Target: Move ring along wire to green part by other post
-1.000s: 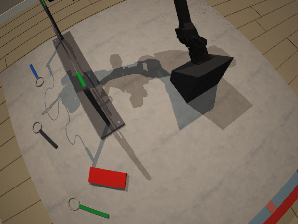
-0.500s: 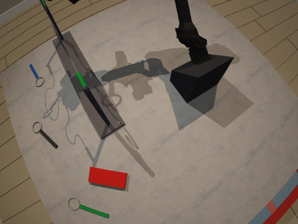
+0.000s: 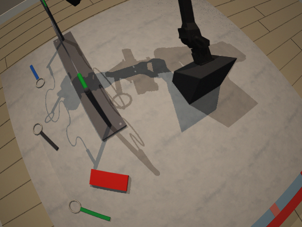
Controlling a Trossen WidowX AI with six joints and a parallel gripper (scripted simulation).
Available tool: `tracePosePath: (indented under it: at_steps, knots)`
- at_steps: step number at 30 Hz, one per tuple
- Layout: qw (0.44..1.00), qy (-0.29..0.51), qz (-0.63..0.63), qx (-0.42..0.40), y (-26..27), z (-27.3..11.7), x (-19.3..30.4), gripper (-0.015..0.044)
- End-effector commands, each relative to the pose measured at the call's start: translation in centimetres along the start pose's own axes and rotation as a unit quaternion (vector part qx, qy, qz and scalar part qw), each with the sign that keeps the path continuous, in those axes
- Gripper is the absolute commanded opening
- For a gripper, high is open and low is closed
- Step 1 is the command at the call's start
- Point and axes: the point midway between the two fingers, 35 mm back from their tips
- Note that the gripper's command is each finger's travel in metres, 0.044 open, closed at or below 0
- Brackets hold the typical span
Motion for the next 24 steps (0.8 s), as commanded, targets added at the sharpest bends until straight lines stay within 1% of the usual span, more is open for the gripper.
tracePosePath:
  at_steps: [1, 24]
  knots:
    - [1.000, -0.004, -0.027, 0.012, -0.17, -0.08, 0.13, -0.0150]
    - [0.985, -0.035, -0.156, 0.064, -1.12, -0.03, -0.28, -0.0150]
Point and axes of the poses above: the point midway between the two fingers, 35 mm back from their tips, its own z axis out along the fingers, its own y axis across the jaws, x = y × z, and after that the axes turned 14 degrees about z, right-handed
